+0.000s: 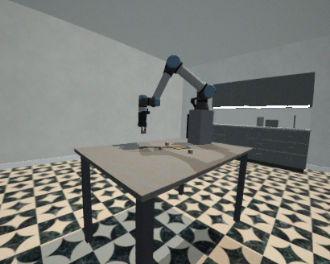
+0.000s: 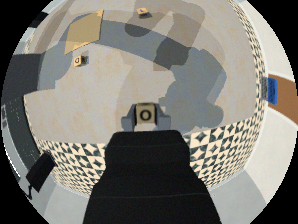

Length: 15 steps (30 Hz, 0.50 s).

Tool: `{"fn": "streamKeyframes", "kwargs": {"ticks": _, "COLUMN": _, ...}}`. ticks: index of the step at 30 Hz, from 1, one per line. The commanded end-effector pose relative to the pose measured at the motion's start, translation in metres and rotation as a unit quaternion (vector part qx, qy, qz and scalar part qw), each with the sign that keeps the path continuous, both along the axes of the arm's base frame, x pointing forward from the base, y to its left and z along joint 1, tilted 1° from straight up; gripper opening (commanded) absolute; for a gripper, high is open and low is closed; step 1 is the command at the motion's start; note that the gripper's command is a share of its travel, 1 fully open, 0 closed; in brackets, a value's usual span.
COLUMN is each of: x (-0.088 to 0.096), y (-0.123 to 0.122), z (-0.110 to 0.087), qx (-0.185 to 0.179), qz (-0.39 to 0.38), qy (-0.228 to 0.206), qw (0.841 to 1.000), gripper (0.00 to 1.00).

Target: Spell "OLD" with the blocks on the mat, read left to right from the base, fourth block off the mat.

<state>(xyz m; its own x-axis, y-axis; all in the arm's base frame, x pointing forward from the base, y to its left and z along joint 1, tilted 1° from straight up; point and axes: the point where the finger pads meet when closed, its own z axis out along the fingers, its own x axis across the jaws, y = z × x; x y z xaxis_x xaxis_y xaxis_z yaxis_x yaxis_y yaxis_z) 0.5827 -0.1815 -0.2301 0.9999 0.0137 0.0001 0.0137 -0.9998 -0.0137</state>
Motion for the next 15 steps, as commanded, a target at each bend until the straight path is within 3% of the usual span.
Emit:
{"fn": "streamKeyframes", "kwargs": {"ticks": 1, "x": 0.0009, "y": 0.002, "z": 0.0006, "qx": 0.0, "qz": -0.013, "qy": -0.001, "qw": 1.0, "gripper": 0.49}}
{"fn": "streamKeyframes", "kwargs": {"ticks": 15, "x": 0.0019, "y": 0.0115, "z": -0.0002, "qx": 0.0, "qz": -0.071, "qy": 0.0, "qw": 0.998, "gripper": 0.49}}
